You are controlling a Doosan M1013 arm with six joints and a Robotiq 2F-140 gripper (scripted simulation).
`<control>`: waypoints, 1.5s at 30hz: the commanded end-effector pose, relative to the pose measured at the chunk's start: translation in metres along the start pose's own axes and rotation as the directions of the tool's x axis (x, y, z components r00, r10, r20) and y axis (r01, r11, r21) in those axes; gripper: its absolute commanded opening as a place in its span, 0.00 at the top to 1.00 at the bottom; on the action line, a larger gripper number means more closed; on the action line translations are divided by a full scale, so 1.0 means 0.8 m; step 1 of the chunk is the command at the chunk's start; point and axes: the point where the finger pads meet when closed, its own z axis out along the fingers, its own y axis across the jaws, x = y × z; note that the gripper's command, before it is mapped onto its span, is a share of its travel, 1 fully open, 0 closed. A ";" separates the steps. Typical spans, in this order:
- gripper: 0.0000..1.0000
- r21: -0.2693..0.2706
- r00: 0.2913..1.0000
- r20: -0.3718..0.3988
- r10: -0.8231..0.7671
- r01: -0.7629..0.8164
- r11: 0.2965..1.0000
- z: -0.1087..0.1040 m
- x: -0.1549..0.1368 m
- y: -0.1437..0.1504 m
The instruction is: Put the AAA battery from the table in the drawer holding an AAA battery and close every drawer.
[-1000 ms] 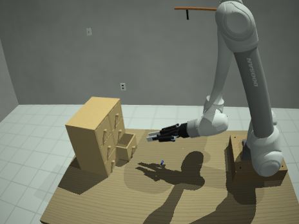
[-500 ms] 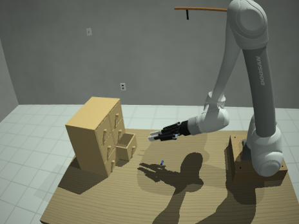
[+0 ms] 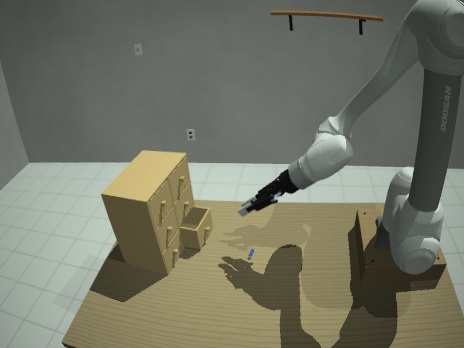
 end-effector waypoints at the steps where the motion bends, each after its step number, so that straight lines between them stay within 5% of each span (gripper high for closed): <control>1: 0.80 -0.018 0.993 0.116 -0.004 0.006 1.000 -0.011 0.006 0.004; 27: 0.80 -0.015 0.977 0.215 -0.003 0.006 1.000 -0.026 0.008 0.002; 38: 0.80 -0.012 0.800 0.600 0.003 0.005 1.000 -0.088 0.014 0.000; 45: 0.80 -0.012 0.703 0.711 0.005 0.005 1.000 -0.110 0.016 0.000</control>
